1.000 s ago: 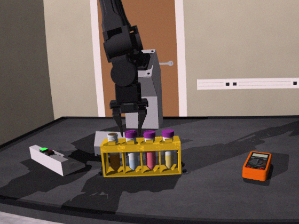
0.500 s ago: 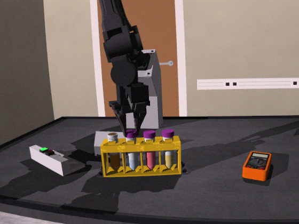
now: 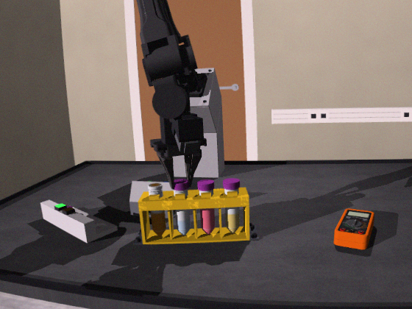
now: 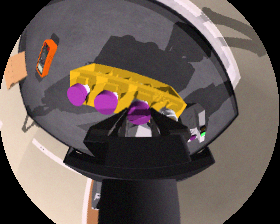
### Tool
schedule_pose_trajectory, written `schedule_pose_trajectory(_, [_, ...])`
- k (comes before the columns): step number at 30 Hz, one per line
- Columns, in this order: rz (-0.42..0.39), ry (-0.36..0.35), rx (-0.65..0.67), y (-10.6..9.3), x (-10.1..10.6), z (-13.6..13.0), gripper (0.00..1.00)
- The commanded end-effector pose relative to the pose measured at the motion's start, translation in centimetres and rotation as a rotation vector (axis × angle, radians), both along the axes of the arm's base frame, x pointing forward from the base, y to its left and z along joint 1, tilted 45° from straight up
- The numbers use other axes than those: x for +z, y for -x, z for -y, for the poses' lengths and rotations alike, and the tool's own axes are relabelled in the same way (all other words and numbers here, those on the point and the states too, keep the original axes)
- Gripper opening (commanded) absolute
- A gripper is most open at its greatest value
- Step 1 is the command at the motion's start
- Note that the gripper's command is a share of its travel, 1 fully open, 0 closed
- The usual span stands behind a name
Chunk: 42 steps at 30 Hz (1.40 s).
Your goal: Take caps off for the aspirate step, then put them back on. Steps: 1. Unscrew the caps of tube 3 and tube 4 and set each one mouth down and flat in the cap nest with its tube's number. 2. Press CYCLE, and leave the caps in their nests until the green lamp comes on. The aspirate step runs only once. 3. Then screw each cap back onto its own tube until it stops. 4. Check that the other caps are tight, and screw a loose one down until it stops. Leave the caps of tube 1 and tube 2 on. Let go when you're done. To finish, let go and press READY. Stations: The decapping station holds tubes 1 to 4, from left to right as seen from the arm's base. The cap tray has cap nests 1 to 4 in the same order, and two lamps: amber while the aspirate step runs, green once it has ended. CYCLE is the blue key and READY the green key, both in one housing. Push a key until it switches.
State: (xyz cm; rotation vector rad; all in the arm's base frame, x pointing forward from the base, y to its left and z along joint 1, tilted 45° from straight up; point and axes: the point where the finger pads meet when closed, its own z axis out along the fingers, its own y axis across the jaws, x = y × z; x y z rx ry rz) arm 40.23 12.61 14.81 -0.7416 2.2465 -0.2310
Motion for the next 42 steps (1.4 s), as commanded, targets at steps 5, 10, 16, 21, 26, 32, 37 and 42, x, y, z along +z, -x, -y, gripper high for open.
schedule_pose_trajectory(5, [0.021,-0.204,-0.17,-0.6,2.0,-0.6,0.0])
schedule_pose_trajectory(10, [0.008,-0.323,-0.286,-0.7,1.8,-0.6,0.0])
schedule_pose_trajectory(16, [-0.002,-0.418,-0.379,-0.8,1.7,-0.6,0.0])
schedule_pose_trajectory(21, [-0.014,-0.538,-0.495,-0.8,1.7,-0.6,0.0])
schedule_pose_trajectory(26, [-0.028,-0.53,-0.509,-0.4,0.9,-0.3,0.0])
schedule_pose_trajectory(32, [-0.028,-0.53,-0.509,-0.4,0.9,-0.3,0.49])
schedule_pose_trajectory(37, [-0.028,-0.53,-0.509,-0.4,0.9,-0.3,0.49])
schedule_pose_trajectory(42, [-0.01,-0.507,-0.463,-0.7,1.8,-0.7,0.49])
